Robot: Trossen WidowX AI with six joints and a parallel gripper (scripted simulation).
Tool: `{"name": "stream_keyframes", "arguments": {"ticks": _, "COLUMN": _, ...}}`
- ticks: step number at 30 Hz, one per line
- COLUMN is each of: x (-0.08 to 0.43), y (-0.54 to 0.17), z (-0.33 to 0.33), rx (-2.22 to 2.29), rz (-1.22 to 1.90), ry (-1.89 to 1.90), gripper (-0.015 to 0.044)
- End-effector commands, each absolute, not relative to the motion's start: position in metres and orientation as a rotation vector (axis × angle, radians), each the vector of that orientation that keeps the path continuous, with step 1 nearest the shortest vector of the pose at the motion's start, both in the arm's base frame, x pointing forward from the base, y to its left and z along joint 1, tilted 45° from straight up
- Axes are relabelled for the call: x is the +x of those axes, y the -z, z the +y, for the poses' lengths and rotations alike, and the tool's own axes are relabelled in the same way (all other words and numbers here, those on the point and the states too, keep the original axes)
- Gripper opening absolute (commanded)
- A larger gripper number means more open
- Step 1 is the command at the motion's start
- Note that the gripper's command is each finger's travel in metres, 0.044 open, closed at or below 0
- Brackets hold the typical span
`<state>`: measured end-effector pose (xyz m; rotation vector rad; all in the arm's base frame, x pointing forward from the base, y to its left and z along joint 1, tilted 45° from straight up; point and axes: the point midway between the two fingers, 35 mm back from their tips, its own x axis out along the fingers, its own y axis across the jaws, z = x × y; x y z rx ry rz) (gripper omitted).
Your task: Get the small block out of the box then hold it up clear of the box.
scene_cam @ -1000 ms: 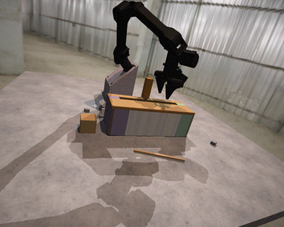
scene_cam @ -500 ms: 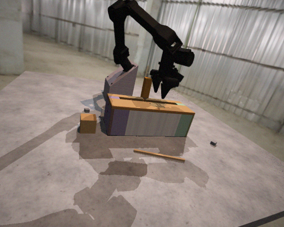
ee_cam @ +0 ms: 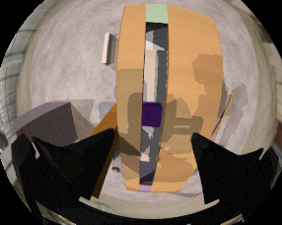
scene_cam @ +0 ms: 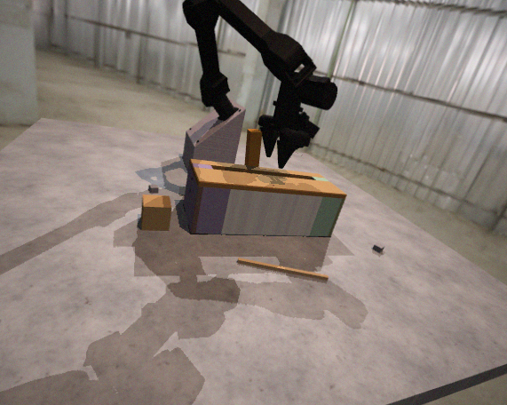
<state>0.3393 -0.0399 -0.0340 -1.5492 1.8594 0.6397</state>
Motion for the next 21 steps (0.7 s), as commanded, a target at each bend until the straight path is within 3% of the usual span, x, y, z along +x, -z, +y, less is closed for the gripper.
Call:
{"name": "stream_keyframes", "arguments": {"ticks": 1, "x": 0.339, "y": 0.028, "z": -0.045, "rx": -1.555, "rz": 1.857, "ry": -0.633, "gripper": 0.04}}
{"name": "stream_keyframes", "arguments": {"ticks": 21, "x": 0.335, "y": 0.016, "z": -0.059, "rx": -1.551, "rz": 1.861, "ry": -0.638, "gripper": 0.04}}
